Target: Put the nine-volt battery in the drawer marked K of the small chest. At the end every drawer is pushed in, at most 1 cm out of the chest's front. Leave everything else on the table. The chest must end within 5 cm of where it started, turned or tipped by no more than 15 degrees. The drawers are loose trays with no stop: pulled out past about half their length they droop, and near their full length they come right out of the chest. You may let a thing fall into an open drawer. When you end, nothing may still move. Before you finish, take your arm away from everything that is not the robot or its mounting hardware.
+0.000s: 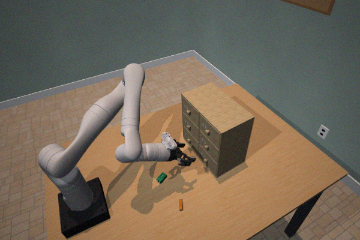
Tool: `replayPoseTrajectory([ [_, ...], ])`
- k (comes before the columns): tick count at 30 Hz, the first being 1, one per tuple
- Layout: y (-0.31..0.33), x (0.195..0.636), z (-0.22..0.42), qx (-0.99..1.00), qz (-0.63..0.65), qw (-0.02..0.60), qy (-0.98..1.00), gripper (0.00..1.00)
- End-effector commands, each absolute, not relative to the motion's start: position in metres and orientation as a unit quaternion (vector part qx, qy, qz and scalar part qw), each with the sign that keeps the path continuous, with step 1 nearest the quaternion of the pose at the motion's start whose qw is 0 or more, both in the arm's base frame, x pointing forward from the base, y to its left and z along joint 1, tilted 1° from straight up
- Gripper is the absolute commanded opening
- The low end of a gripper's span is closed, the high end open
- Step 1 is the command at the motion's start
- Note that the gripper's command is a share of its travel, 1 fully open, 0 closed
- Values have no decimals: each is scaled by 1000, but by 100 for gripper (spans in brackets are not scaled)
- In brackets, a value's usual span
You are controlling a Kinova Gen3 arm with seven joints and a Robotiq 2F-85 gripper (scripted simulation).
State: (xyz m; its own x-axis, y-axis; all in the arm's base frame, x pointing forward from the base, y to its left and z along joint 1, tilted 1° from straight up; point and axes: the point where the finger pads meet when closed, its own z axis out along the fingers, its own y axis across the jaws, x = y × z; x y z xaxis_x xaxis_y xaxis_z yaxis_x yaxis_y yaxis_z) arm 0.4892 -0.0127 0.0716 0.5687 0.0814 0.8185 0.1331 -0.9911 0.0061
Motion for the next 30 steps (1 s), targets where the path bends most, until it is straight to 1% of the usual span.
replayPoseTrajectory([
  [1,-11,491,77,-885,-461,29,-62,100],
  [30,-12,479,91,-918,-392,24,-63,100],
])
